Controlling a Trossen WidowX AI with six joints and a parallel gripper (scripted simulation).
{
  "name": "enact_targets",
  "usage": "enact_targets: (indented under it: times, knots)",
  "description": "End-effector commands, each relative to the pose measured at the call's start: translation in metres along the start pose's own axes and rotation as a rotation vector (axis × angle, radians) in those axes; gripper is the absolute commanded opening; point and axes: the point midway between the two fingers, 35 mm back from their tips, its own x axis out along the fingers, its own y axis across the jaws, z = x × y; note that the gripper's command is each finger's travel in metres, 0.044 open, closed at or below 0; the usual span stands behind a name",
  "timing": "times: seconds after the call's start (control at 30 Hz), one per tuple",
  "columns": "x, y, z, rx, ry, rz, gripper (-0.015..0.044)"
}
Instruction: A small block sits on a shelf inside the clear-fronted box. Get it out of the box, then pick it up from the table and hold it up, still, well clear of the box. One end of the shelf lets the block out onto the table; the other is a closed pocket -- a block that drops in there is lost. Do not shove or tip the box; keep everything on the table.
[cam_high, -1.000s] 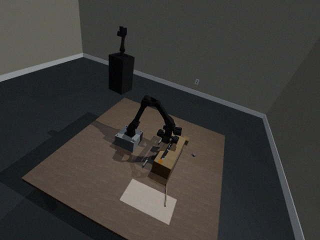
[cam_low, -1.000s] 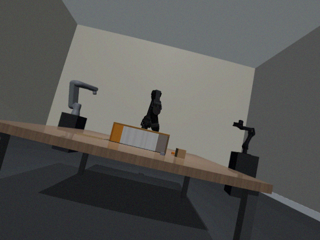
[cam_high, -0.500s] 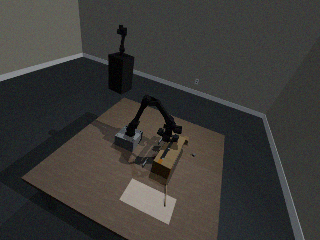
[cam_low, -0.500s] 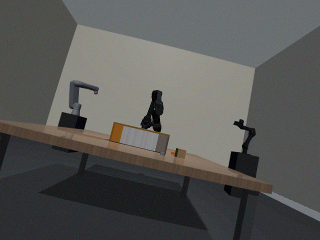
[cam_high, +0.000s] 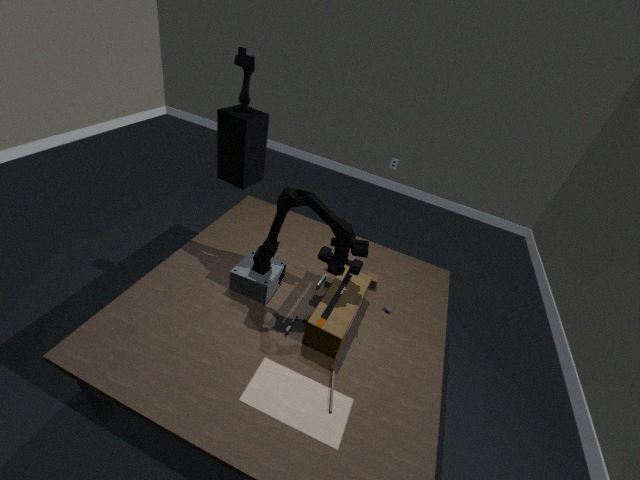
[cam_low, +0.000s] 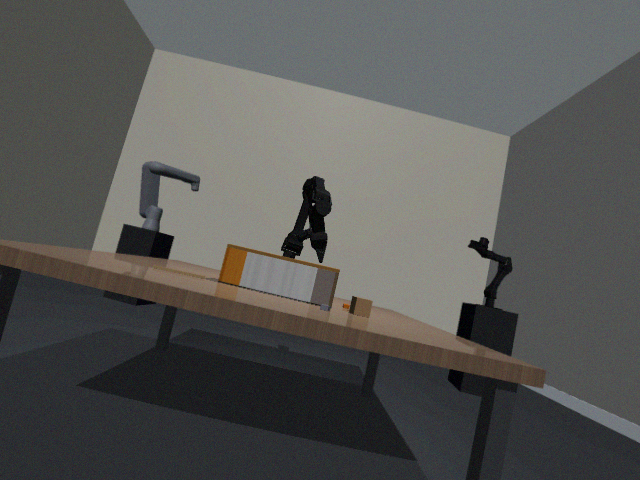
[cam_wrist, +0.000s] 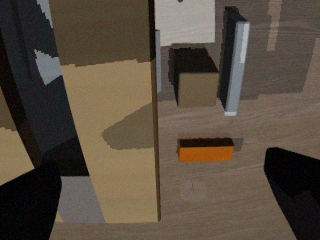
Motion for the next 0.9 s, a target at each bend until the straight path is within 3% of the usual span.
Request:
enact_targets:
  times: [0.0,0.2,0.27,0.37,0.6,0.87]
  knots:
    - [-0.006,-0.001,-0.002,-0.006,0.003,-0.005,0.0400]
    - [-0.004,0.001,-0.002,-0.004,0.003,0.008,0.0400]
    - [-0.004,0.000,-0.003,-0.076,-0.005,0.011,0.0348]
    - [-0.003,-0.002,-0.007,-0.385,-0.038,0.020,0.0285]
    - [-0.004,-0.004,-0.023,-1.130,-0.100,0.071,0.0285]
    - [0.000,-0.012,-0.030,-1.995,-0.241,-0.023,0.0285]
